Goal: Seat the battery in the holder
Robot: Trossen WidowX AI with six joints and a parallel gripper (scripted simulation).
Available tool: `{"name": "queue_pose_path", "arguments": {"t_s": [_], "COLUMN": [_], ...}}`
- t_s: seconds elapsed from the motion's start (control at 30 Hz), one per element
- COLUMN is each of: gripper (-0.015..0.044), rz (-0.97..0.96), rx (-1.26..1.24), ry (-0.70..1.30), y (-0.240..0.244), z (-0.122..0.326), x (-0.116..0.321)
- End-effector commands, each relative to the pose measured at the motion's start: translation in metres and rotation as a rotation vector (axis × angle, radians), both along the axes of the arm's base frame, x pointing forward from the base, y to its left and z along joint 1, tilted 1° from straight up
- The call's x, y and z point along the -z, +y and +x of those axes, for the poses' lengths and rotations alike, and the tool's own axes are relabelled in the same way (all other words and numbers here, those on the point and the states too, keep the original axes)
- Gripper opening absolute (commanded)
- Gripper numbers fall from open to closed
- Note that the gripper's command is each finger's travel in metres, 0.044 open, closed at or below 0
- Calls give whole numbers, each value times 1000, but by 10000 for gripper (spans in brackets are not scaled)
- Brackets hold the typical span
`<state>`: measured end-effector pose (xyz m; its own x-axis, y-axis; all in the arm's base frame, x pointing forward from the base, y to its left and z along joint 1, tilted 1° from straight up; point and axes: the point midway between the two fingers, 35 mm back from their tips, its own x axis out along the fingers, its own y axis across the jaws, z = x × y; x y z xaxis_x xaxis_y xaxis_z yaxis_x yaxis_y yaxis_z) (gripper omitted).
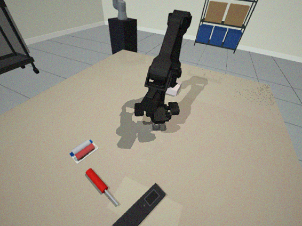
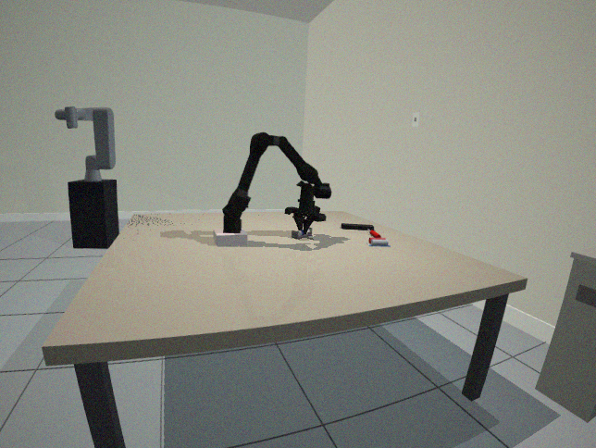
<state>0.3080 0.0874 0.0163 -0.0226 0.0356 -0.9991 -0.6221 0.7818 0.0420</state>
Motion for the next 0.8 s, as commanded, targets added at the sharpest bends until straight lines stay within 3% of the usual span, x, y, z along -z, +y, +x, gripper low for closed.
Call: {"name": "queue_pose_path", "arguments": {"t_s": [0.0,0.33,0.47,0.77], "gripper": [79,79,180,180], "rz": [-7,-10,-10,-8], "rx": [2,2,2,0], "ry": [9,13,13,12], "y": [2,2,2,1], "z": [2,2,2,1], "x": [1,1,1,-13]}}
